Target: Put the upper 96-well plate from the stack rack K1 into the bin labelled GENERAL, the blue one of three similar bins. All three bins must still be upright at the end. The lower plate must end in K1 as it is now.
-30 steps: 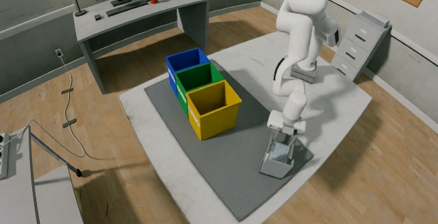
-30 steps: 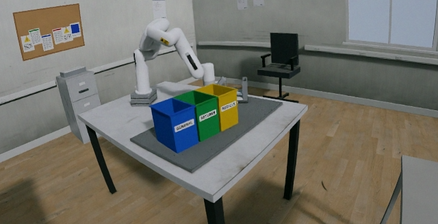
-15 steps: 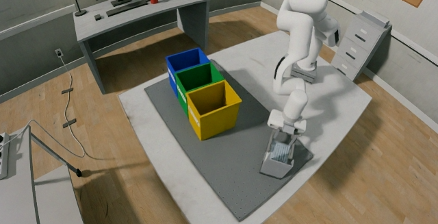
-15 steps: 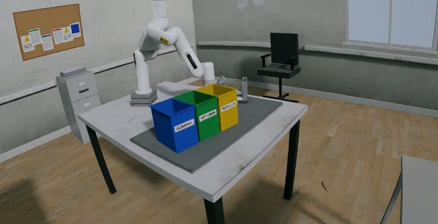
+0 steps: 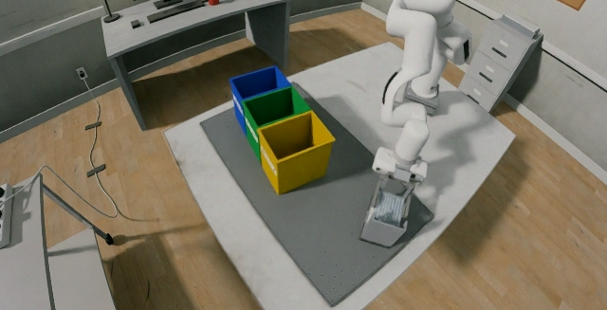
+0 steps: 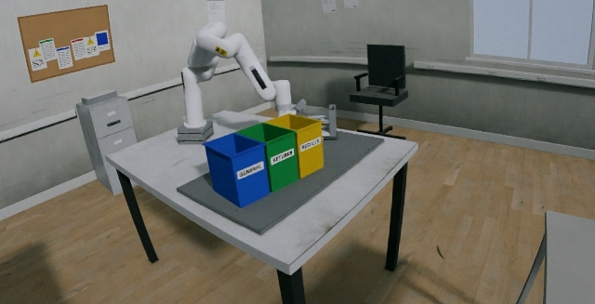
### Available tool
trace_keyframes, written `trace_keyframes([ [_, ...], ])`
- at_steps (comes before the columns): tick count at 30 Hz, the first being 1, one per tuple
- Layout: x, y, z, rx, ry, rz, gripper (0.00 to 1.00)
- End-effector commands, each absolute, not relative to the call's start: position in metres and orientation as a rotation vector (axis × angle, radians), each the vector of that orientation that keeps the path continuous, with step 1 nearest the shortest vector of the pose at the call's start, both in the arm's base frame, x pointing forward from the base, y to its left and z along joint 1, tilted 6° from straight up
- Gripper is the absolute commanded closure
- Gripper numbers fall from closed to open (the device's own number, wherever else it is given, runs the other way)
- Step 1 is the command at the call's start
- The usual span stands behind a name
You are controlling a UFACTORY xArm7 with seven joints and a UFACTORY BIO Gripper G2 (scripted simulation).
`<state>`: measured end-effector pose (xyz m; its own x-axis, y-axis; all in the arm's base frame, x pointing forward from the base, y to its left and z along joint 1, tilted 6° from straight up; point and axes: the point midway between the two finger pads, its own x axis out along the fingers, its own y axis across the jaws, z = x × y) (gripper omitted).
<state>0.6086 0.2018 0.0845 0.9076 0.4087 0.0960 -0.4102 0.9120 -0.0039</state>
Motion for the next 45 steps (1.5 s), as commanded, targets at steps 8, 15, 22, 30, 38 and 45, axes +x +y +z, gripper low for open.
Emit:
trace_keyframes([
  [8, 0.607, 0.201, 0.106, 0.017, -0.097, 0.423, 1.0],
  [15, 0.606, 0.201, 0.115, 0.017, -0.097, 0.423, 1.0],
  [22, 0.605, 0.2, 0.126, 0.017, -0.097, 0.423, 1.0],
  [30, 0.605, 0.2, 0.136, 0.017, -0.097, 0.423, 1.0],
  [38, 0.603, 0.2, 0.149, 0.017, -0.097, 0.423, 1.0],
  [45, 0.603, 0.199, 0.158, 0.017, -0.097, 0.423, 1.0],
])
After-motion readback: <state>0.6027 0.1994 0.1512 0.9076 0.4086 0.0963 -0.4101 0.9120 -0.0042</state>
